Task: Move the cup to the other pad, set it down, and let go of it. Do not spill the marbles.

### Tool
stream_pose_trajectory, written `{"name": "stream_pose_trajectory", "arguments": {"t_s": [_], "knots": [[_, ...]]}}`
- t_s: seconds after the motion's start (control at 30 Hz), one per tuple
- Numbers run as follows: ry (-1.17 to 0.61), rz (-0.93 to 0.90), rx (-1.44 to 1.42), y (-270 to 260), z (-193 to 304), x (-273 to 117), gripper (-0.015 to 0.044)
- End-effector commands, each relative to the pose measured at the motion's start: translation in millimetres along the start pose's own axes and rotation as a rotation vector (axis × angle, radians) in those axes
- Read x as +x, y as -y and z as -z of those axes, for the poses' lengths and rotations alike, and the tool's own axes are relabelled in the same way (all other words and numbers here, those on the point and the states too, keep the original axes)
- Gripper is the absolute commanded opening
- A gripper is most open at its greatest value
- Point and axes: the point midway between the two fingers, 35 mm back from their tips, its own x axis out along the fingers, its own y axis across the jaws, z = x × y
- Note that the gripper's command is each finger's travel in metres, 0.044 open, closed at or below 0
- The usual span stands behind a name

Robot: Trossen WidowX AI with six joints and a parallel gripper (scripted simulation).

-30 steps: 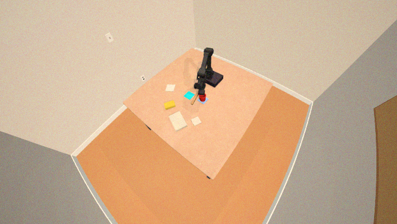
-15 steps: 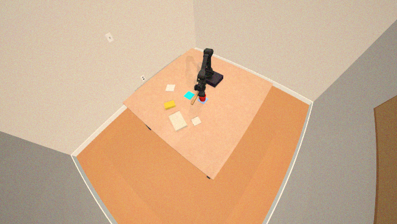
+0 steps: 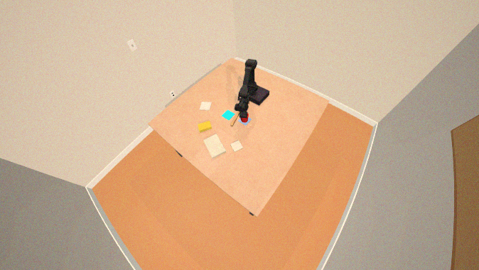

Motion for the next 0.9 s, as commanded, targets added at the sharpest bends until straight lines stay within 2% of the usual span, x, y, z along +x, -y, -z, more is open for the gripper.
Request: {"name": "stream_pose_trajectory", "arguments": {"t_s": [0.0,0.1,0.43,0.63,0.87], "knots": [[-0.003,0.0,0.005,0.4,0.7,2.1,0.0148],[0.0,0.001,0.0,0.2,0.0,0.6,0.0069],[0.0,0.001,0.0,0.2,0.0,0.6,0.0002],[0.0,0.0,0.001,-0.4,-0.1,-5.3,0.0],[-0.002,0.0,0.003,-0.1,-0.2,-31.3,0.0]]}}
